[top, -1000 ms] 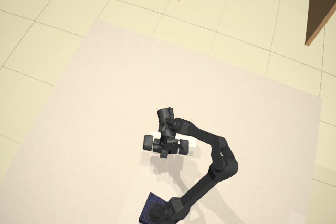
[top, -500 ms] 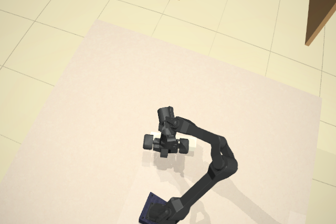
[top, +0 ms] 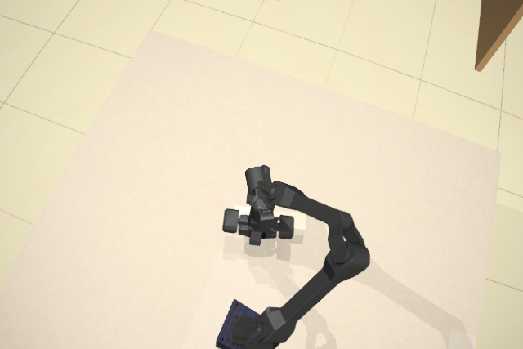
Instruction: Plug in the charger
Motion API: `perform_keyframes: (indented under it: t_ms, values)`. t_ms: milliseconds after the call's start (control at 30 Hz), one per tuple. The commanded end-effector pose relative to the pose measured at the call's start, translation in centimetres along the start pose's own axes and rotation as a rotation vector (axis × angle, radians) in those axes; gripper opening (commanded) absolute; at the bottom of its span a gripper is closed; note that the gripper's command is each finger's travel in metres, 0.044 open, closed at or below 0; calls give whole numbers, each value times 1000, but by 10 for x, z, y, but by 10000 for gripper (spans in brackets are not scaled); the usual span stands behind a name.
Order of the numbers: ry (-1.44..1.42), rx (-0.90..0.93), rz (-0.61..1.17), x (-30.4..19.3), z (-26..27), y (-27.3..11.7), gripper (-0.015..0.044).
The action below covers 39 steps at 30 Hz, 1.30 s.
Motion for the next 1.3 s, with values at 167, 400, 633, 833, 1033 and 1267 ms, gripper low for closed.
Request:
perform_keyframes:
  t_ms: [167, 400, 633, 833, 1033, 1267]
  values:
    - [24, 3, -30, 8, 0, -1, 0]
    - [24, 4, -30, 8, 0, -1, 0]
    - [24, 4, -30, 7, 0, -2, 0]
    - [24, 4, -30, 6, 0, -2, 0]
    - [24, 4, -30, 6, 0, -3, 0]
    - [24, 4, -30, 6, 0, -4, 0]
Point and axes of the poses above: the point midway between the two fingers, 35 mm back from their tips, its own y axis out along the fingers, its own z axis across the jaws, x = y × z, the point moved 4 cm from there along -y, back along the fingers, and after that the axes turned 1 degree about y, right-handed, at the moved point
